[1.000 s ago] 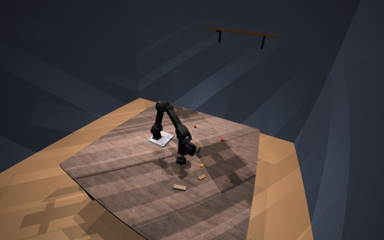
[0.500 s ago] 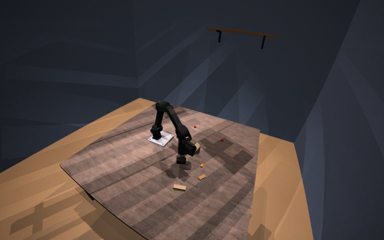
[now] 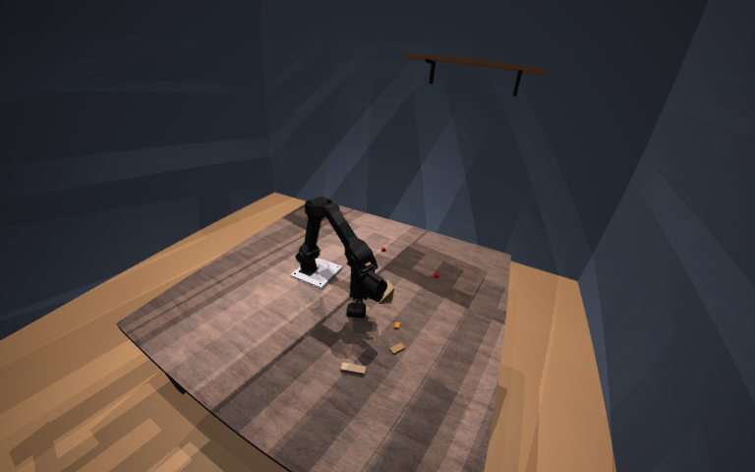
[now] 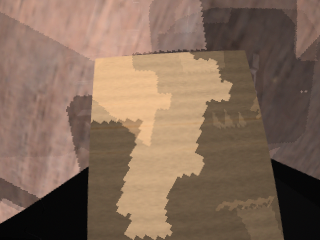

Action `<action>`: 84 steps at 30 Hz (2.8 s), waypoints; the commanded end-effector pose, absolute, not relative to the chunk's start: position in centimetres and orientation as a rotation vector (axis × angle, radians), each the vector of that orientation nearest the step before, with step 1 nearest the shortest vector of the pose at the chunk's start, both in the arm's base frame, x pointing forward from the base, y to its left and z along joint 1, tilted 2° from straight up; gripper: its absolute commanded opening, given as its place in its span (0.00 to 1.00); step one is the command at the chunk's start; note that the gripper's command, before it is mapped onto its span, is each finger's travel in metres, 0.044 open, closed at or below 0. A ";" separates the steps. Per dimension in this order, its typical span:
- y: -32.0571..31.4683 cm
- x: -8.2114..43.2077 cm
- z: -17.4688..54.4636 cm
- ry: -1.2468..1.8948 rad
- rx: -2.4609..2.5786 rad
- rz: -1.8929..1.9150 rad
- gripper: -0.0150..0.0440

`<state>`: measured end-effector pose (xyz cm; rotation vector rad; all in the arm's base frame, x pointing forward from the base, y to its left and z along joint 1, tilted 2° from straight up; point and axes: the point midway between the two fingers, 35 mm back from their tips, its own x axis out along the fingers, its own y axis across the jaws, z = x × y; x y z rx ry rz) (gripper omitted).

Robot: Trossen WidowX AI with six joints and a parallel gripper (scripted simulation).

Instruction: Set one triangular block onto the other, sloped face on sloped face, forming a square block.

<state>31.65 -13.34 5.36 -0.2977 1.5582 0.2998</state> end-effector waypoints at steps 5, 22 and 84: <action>-13.4 31.7 5.6 1.556 -0.291 0.289 0.25; -13.3 31.6 5.4 1.578 -0.056 0.060 0.25; -13.3 31.7 5.4 1.205 1.230 -1.217 0.25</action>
